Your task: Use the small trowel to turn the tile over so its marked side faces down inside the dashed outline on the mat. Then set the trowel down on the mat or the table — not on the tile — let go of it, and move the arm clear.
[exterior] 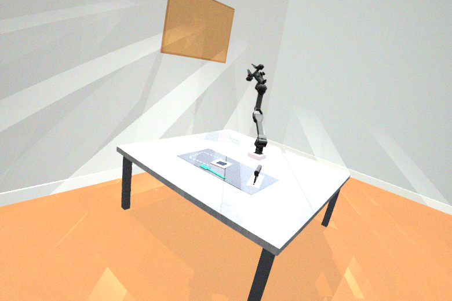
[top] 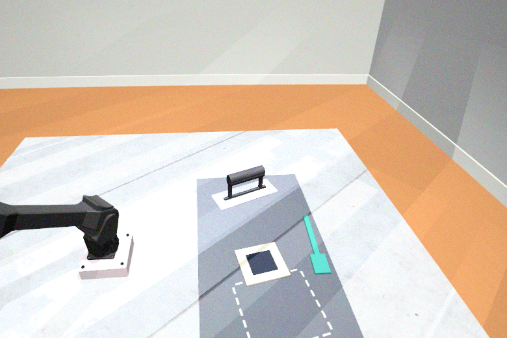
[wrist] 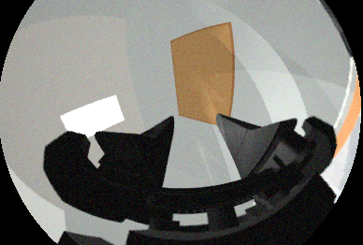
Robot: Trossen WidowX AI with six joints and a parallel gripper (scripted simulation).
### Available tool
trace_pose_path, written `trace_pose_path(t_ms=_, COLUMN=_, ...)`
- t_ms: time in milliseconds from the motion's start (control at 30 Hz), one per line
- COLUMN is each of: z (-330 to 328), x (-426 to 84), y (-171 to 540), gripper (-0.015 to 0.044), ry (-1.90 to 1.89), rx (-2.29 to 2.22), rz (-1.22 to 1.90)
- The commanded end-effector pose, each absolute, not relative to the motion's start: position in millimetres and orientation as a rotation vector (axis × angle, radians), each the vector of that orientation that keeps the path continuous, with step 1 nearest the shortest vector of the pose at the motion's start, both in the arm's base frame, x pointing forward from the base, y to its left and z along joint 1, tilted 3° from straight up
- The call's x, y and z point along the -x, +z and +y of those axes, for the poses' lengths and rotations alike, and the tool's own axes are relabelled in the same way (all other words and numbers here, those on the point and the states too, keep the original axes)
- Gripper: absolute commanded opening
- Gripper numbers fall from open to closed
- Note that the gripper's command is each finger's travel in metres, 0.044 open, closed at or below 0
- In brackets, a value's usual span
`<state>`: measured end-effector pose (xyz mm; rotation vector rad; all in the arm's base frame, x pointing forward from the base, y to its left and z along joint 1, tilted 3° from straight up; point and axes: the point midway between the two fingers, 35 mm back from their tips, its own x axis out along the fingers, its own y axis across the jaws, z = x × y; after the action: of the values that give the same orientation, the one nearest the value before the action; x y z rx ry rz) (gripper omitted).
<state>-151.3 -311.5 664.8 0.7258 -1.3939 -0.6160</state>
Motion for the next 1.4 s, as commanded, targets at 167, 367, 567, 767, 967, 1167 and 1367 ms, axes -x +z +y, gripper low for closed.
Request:
trace_pose_path(t_ms=167, z=-237, x=114, y=713, gripper=0.0270, ry=-0.563, rx=-0.478, rz=-1.363)
trace_pose_path(t_ms=367, z=-186, x=77, y=739, gripper=0.0270, ry=-0.480, rx=-0.351, rz=-1.314)
trace_pose_path(t_ms=567, z=-128, x=30, y=758, gripper=0.0270, ry=-0.397, rx=-0.214, rz=-1.240)
trace_pose_path(t_ms=767, z=-90, x=-13, y=759, gripper=0.0270, ry=-0.328, rx=-0.201, rz=-1.179)
trace_pose_path(t_ms=967, z=-55, x=-45, y=762, gripper=0.0270, ry=-0.266, rx=-0.136, rz=-1.129)
trace_pose_path(t_ms=1167, z=-20, x=-83, y=758, gripper=0.0270, ry=-0.213, rx=-0.069, rz=-1.074)
trace_pose_path(t_ms=1367, z=3, x=-112, y=752, gripper=0.0270, ry=-0.196, rx=-0.017, rz=-1.034)
